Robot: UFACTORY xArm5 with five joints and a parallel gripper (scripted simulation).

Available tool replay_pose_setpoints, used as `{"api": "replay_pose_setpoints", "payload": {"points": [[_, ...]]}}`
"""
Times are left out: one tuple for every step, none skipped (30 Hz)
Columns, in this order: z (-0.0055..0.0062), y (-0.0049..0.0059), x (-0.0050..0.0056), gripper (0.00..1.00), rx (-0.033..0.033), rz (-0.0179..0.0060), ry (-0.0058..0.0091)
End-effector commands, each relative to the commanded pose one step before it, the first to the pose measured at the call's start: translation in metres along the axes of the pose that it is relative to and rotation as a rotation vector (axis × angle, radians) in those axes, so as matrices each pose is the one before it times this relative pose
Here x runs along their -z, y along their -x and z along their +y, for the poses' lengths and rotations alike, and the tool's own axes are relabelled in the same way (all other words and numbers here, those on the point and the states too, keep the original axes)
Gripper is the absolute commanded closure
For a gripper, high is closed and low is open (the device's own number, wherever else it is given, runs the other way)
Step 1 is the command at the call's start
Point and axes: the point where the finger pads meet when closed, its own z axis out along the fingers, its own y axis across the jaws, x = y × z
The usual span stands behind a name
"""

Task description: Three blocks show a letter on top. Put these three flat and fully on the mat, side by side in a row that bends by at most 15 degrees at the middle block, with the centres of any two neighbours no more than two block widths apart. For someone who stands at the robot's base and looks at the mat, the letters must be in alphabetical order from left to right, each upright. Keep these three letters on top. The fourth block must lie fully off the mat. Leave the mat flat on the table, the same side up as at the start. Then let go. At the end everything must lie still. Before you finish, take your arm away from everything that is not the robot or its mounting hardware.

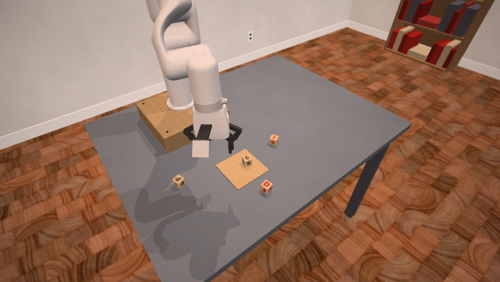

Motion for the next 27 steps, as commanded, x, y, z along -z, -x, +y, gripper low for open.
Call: {"api": "replay_pose_setpoints", "payload": {"points": [[-0.03898, 0.02767, -0.00105, 0.00, 0.13718, -0.01789, 0.00449], [-0.00845, 0.00620, -0.00062, 0.00, 0.03212, -0.00475, 0.00165], [0.00000, 0.00000, 0.00000, 0.00, 0.00000, 0.00000, 0.00000], [0.00000, 0.00000, 0.00000, 0.00, 0.00000, 0.00000, 0.00000], [-0.01780, 0.01327, -0.00131, 0.00, 0.06843, -0.00998, 0.00377], [-0.01233, 0.00875, -0.00091, 0.00, 0.04692, -0.00674, 0.00279], [-0.00488, 0.00331, -0.00036, 0.00, 0.01839, -0.00262, 0.00114], [-0.00703, 0.00476, -0.00052, 0.00, 0.02653, -0.00376, 0.00169], [-0.00877, 0.00590, -0.00065, 0.00, 0.03312, -0.00466, 0.00218], [-0.00552, 0.00362, -0.00041, 0.00, 0.02077, -0.00290, 0.00141], [-0.00227, 0.00146, -0.00017, 0.00, 0.00851, -0.00119, 0.00059], [-0.00036, 0.00023, -0.00003, 0.00, 0.00133, -0.00019, 0.00009], [0.00000, 0.00000, 0.00000, 0.00, 0.00000, 0.00000, 0.00000], [0.00000, 0.00000, 0.00000, 0.00, 0.00000, 0.00000, 0.00000], [0.00000, 0.00000, 0.00000, 0.00, 0.00000, 0.00000, 0.00000], [0.00000, 0.00000, 0.00000, 0.00, 0.00000, 0.00000, 0.00000], [0.00000, 0.00000, 0.00000, 0.00, 0.00000, 0.00000, 0.00000], [0.00000, 0.00000, 0.00000, 0.00, 0.00000, 0.00000, 0.00000], [0.00000, 0.00000, 0.00000, 0.00, 0.00000, 0.00000, 0.00000], [0.00000, 0.00000, 0.00000, 0.00, 0.00000, 0.00000, 0.00000], [0.00000, 0.00000, 0.00000, 0.00, 0.00000, 0.00000, 0.00000], [0.00000, 0.00000, 0.00000, 0.00, 0.00000, 0.00000, 0.00000], [0.00000, 0.00000, 0.00000, 0.00, 0.00000, 0.00000, 0.00000], [0.00000, 0.00000, 0.00000, 0.00, 0.00000, 0.00000, 0.00000], [0.00000, 0.00000, 0.00000, 0.00, 0.00000, 0.00000, 0.00000], [0.00000, 0.00000, 0.00000, 0.00, 0.00000, 0.00000, 0.00000], [0.00000, 0.00000, -0.00001, 0.00, 0.00035, 0.00000, 0.00000]]}}
